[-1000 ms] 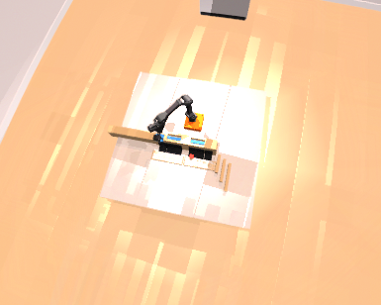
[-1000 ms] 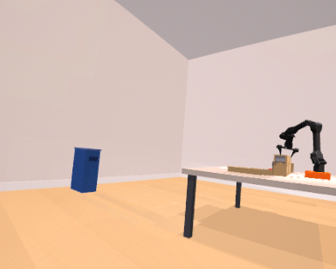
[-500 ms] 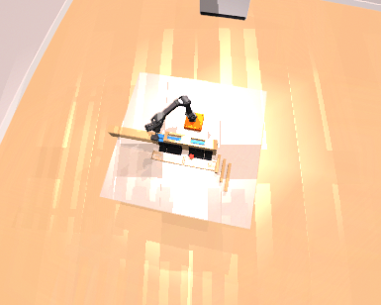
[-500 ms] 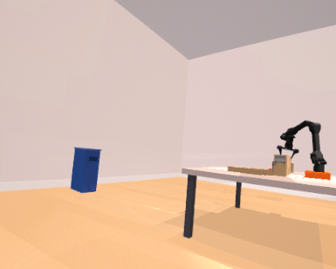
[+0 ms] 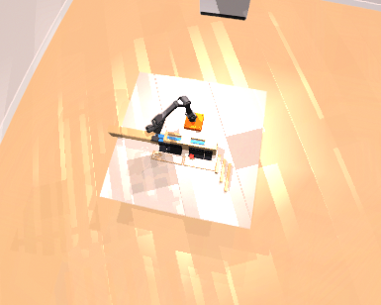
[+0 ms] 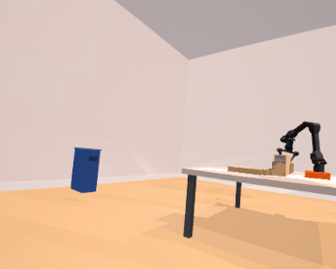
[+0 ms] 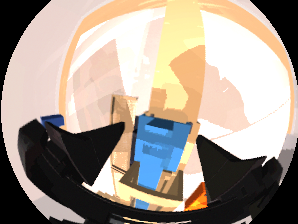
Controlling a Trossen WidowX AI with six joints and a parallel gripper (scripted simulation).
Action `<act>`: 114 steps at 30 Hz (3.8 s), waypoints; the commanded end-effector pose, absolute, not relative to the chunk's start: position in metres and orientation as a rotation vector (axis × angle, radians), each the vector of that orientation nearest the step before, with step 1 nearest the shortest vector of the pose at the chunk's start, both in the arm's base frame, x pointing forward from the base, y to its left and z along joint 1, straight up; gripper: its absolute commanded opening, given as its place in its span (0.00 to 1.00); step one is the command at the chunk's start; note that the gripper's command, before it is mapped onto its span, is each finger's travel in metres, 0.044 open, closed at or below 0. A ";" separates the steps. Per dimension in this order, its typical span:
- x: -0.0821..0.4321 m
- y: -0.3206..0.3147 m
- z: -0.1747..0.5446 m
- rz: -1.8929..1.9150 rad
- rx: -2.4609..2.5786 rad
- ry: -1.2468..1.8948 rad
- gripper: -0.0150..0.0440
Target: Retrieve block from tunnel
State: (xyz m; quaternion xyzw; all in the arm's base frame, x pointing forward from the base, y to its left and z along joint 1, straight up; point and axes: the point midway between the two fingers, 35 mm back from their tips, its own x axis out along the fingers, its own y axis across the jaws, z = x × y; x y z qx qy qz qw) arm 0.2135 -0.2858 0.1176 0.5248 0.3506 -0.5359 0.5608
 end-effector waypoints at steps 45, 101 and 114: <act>0.206 -0.277 0.152 -1.258 1.236 0.835 1.00; 0.212 -0.283 0.148 -1.257 1.236 0.835 1.00; 0.211 -0.283 0.151 -1.266 1.240 0.836 0.60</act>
